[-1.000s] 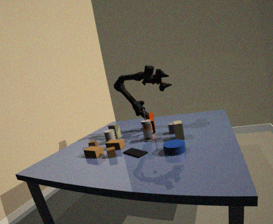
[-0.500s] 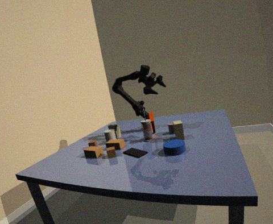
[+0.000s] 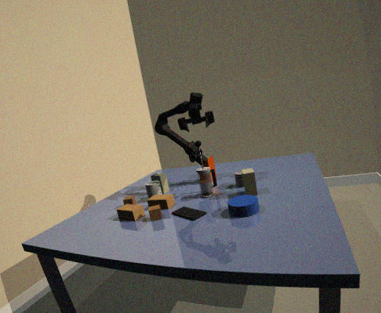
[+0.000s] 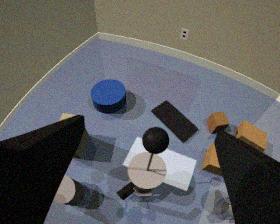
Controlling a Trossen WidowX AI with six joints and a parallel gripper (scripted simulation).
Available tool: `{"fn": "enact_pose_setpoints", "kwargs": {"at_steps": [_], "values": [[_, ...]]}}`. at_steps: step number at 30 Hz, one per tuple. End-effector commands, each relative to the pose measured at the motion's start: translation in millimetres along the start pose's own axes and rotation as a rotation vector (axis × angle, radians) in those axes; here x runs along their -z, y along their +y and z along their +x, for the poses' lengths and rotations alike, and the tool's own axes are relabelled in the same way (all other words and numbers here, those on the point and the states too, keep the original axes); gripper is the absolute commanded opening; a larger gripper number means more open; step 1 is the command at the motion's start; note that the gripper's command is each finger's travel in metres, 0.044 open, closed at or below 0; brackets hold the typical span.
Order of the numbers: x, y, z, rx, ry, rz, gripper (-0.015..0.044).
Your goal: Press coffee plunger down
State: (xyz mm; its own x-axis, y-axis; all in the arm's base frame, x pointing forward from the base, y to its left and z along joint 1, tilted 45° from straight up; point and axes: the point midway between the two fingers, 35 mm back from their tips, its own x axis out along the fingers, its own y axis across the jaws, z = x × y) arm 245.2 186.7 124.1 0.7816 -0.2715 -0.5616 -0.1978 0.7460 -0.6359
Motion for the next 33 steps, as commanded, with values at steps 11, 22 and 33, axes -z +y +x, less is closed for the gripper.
{"fn": "enact_pose_setpoints", "kwargs": {"at_steps": [11, 22, 33], "values": [[41, -9, 26, 0.044, 0.002, -0.018, 0.0440], [41, -9, 44, 0.043, 0.003, -0.017, 0.0440], [41, -11, 61, 0.046, 0.000, -0.017, 0.0440]]}}
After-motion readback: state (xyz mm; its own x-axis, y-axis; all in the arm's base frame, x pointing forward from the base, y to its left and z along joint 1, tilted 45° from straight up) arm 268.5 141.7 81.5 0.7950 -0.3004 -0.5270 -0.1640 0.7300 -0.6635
